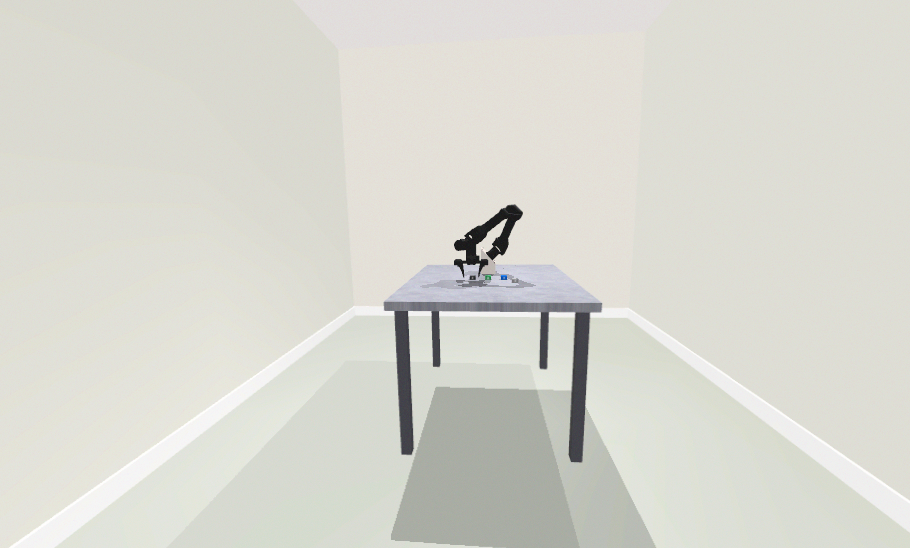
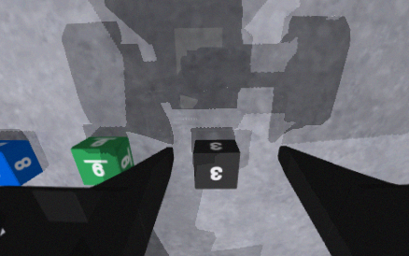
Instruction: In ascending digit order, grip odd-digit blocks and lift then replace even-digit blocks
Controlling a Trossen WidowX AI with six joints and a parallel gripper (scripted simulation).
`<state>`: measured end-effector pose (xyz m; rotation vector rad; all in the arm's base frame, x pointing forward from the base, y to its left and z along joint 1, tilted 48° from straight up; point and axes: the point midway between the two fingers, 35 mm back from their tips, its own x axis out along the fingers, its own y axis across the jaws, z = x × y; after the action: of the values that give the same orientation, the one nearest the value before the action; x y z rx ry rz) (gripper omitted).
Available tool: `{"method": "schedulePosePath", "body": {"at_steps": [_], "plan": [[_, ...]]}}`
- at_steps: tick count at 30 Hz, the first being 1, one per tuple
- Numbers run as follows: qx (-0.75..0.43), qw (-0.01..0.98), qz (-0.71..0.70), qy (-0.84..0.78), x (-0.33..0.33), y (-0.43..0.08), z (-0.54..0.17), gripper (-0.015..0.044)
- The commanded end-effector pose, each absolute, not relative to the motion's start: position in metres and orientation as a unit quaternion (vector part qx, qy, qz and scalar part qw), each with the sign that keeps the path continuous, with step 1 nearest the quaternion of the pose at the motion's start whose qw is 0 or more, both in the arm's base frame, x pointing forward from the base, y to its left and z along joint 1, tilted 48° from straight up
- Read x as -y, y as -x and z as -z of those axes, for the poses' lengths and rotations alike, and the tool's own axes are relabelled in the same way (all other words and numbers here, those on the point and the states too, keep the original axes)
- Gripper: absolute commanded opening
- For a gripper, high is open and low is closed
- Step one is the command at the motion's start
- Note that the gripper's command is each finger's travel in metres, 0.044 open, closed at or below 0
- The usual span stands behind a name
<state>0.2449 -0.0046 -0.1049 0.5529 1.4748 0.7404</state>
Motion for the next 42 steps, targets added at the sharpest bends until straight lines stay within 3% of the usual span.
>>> {"method": "schedulePosePath", "body": {"at_steps": [1, 7, 37, 42], "plan": [[-0.649, 0.642, -0.325, -0.248, 0.002, -0.2422, 0.1063, 0.0269], [-0.649, 0.642, -0.325, -0.248, 0.002, -0.2422, 0.1063, 0.012], [-0.649, 0.642, -0.325, -0.248, 0.002, -0.2422, 0.1063, 0.012], [-0.649, 0.642, -0.325, -0.248, 0.002, -0.2422, 0.1063, 0.0251]]}}
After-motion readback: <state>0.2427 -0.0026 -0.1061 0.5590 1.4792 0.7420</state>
